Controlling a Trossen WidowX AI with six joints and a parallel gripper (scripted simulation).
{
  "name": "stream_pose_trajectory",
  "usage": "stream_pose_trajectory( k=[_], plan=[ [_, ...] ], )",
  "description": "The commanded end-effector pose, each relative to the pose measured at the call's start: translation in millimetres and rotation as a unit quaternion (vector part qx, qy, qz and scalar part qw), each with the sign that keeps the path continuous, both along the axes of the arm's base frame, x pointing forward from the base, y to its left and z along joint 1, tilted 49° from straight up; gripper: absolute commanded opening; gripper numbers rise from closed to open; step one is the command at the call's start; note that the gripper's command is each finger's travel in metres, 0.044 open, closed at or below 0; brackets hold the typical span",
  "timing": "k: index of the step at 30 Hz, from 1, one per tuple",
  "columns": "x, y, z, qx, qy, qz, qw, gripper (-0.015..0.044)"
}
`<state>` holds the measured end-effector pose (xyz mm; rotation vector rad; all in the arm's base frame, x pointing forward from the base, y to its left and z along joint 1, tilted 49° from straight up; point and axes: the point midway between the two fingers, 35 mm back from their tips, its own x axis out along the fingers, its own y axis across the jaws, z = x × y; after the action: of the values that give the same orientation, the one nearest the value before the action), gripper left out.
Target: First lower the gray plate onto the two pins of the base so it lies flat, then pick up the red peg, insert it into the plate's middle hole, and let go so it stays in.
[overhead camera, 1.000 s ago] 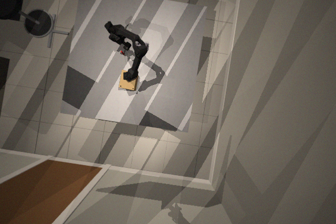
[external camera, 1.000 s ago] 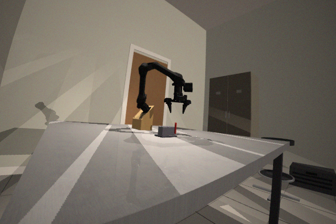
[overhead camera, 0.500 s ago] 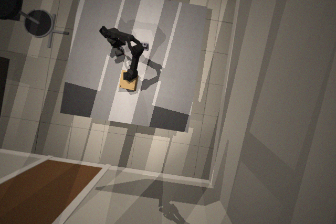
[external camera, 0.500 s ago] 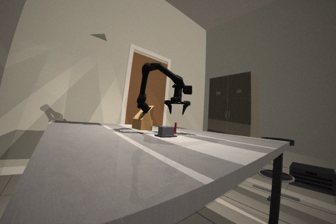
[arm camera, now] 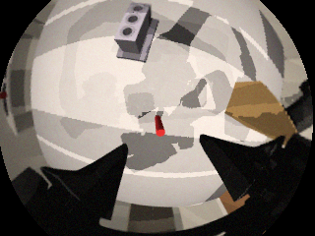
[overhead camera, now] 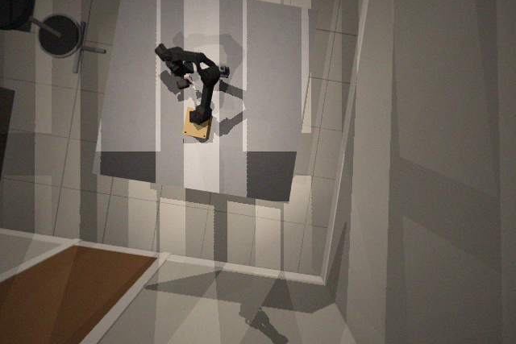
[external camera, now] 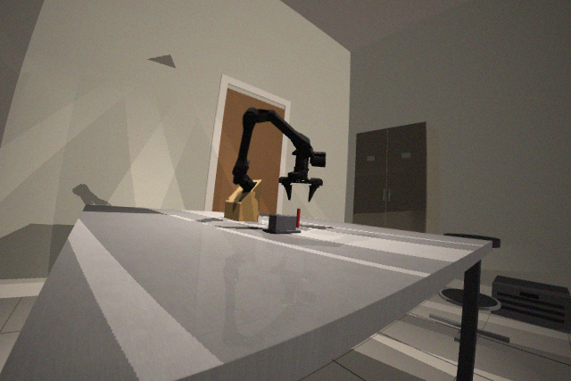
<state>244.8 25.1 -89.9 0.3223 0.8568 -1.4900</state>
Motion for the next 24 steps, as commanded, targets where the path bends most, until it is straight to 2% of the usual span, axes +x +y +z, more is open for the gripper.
stream_pose_trajectory(
  k=[1, 24],
  plan=[
    [-1.6, -8.9, -8.7, -0.002, 0.000, 0.004, 1.000, 0.0440],
    [-4.6, -32.9, -31.5, -0.001, 0.000, 0.004, 1.000, 0.0440]
  ],
)
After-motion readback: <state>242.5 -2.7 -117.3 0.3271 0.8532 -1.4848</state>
